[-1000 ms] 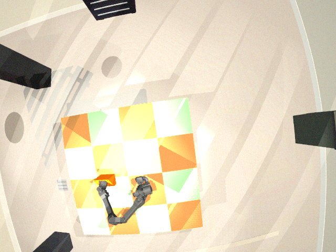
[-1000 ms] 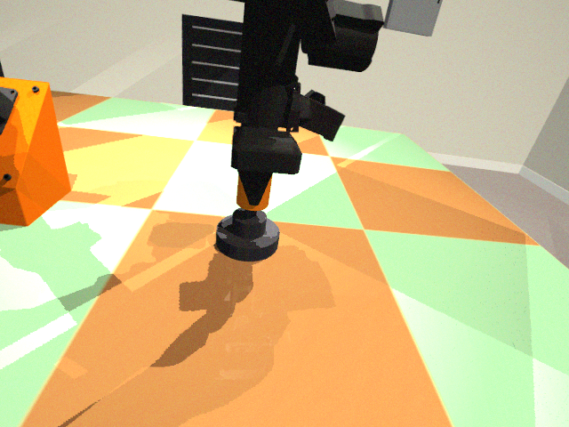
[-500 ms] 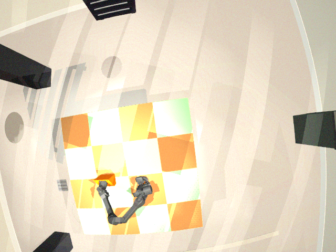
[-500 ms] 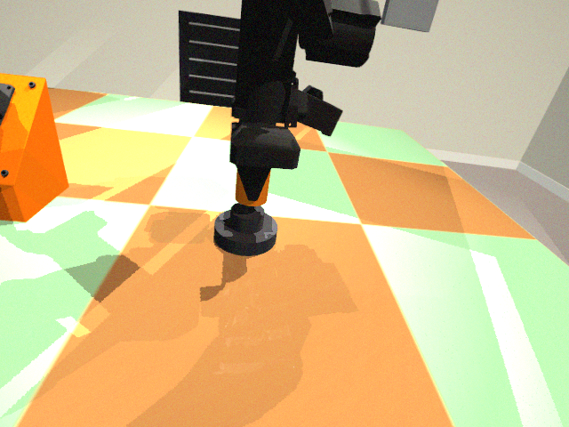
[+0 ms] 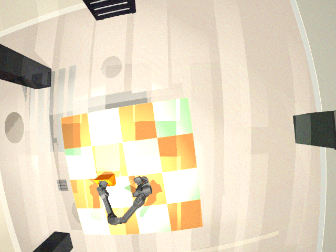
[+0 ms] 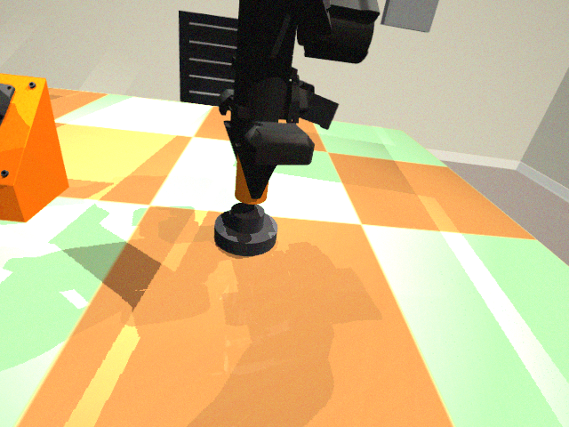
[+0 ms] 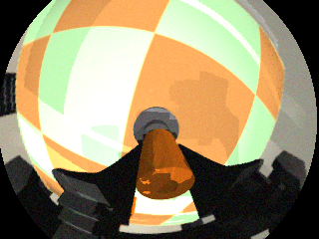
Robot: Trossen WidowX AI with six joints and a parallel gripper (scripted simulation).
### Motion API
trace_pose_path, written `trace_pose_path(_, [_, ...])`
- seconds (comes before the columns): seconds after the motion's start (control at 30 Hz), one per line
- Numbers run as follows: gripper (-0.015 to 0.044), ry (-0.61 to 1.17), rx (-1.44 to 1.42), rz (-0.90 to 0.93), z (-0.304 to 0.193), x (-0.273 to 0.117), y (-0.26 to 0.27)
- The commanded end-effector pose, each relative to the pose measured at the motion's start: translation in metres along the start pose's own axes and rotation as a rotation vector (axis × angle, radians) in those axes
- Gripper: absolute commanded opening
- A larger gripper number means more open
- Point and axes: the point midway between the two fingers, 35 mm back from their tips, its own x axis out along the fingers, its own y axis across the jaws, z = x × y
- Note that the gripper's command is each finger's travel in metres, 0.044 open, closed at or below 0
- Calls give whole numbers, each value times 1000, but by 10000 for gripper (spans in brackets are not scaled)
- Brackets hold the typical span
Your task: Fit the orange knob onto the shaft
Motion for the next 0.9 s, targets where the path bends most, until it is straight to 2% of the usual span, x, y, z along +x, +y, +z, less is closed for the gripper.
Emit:
trace_pose_path(0.0, [0, 1, -21, -2, -3, 3, 2])
trace_pose_path(0.87, [0, 1, -21, -2, -2, 2, 2])
